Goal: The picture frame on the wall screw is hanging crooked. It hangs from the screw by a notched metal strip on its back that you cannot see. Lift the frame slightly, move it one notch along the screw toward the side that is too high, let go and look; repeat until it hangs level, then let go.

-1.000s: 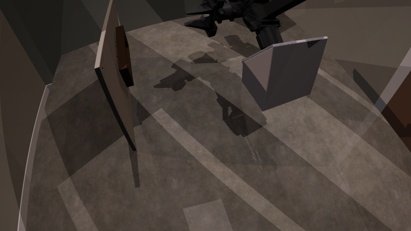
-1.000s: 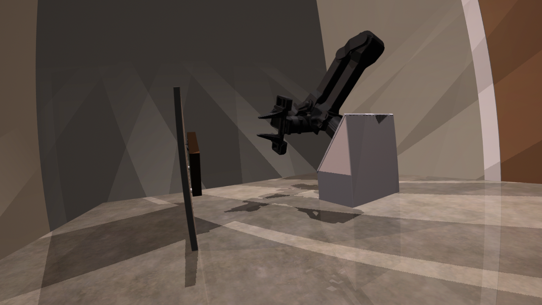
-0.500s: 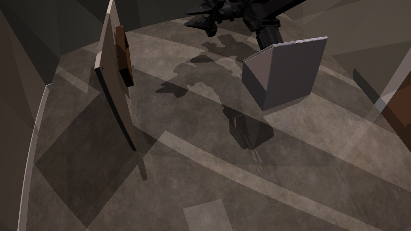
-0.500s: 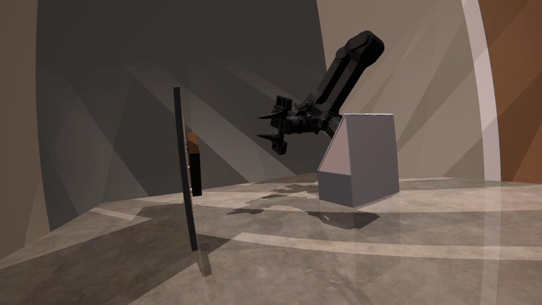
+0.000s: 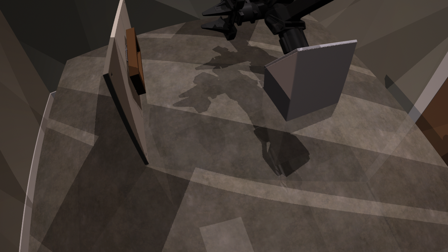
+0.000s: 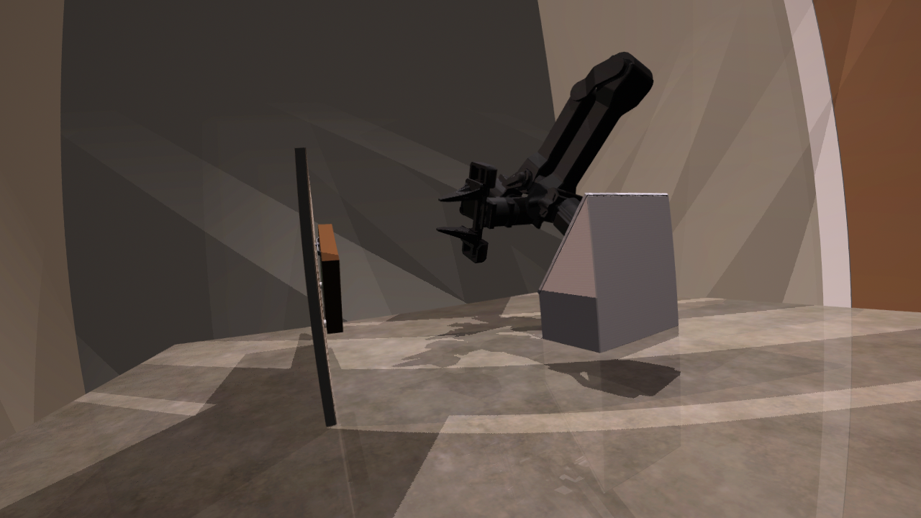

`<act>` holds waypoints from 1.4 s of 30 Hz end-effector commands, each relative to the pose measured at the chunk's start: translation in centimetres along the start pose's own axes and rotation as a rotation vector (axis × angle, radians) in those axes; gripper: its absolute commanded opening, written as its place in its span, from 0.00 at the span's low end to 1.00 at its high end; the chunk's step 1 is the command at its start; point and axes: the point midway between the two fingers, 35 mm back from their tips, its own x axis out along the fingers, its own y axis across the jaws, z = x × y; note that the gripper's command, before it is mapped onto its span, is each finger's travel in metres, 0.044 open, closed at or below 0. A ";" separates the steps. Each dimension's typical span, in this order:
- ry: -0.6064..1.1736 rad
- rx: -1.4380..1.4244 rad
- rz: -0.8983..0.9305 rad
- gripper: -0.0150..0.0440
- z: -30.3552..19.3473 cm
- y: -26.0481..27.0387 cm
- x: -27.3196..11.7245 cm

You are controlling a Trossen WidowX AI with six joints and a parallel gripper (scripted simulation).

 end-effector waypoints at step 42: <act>-0.079 -0.027 -0.039 0.69 1.3 1.7 8.3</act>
